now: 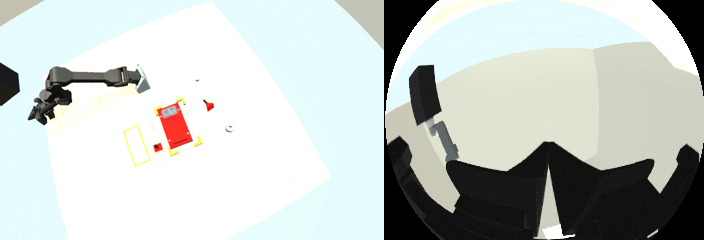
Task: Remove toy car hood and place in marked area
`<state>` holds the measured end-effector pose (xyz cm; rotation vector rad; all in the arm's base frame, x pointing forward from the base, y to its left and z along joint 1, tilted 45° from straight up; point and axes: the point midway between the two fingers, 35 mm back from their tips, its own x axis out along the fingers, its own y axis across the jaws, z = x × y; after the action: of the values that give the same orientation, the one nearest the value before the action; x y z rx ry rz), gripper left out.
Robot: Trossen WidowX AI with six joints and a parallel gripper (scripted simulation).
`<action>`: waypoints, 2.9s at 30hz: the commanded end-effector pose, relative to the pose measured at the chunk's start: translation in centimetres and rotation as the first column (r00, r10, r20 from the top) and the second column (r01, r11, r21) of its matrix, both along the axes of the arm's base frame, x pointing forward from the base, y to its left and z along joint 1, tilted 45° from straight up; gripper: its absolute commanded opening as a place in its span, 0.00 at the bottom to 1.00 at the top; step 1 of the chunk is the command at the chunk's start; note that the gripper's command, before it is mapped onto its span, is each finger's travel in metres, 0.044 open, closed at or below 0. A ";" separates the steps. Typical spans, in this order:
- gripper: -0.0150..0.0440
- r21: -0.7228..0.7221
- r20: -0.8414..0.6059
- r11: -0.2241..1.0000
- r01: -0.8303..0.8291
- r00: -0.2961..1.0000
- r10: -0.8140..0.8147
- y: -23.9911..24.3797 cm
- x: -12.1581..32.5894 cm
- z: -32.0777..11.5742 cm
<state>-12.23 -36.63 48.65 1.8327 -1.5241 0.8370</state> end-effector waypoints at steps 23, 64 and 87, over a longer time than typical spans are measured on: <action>1.00 0.065 0.600 0.540 -0.839 0.465 0.651 -6.1 17.7 -0.2; 1.00 -0.228 0.839 -0.191 -0.955 -0.093 -0.537 1.3 53.7 -22.2; 1.00 0.158 0.222 0.063 -0.985 -0.027 -0.975 23.5 59.4 -43.3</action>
<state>47.76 -16.52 8.01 -0.2358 0.9359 -0.3086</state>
